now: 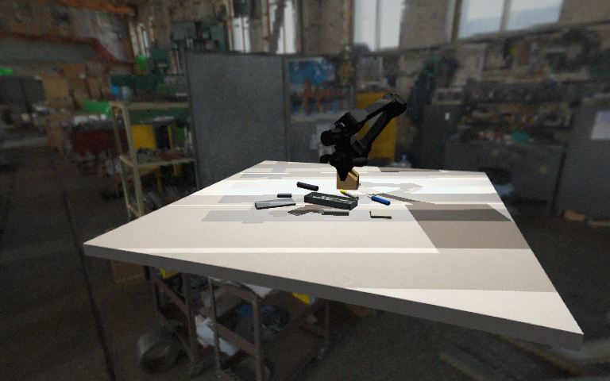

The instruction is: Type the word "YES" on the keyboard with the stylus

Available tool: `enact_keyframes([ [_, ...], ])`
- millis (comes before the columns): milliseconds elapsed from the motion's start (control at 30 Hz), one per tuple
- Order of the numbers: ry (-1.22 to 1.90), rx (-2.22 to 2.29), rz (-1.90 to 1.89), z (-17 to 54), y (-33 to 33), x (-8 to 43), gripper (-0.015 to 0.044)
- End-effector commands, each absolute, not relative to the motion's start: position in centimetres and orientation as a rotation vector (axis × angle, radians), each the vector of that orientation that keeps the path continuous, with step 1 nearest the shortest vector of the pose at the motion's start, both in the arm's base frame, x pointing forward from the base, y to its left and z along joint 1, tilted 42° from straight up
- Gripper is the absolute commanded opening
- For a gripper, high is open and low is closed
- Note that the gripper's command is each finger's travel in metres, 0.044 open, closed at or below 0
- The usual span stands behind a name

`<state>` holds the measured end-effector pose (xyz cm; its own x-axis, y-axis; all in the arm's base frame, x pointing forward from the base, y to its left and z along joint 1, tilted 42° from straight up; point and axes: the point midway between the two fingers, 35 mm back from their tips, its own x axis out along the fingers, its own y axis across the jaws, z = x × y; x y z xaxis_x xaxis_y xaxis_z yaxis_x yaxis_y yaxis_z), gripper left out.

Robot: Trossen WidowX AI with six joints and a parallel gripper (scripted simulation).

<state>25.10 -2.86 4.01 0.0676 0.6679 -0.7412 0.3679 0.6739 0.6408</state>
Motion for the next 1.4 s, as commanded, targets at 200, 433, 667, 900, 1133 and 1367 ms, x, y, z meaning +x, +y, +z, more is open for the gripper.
enact_keyframes([
  [200, 1.769, 1.089, -0.168, 5.6, 0.8, 24.8, 0.0150],
  [433, 1.812, 1.326, -0.752, 7.6, 4.2, 24.8, 0.0150],
  [667, 1.690, 1.476, -1.266, 9.4, 7.4, 24.1, 0.0150],
  [900, 1.524, 1.565, -1.592, 10.8, 9.5, 23.2, 0.0150],
  [1133, 1.312, 1.665, -1.882, 11.8, 10.9, 22.3, 0.0150],
  [1367, 1.308, 1.667, -1.888, 11.8, 10.9, 22.3, 0.0150],
])
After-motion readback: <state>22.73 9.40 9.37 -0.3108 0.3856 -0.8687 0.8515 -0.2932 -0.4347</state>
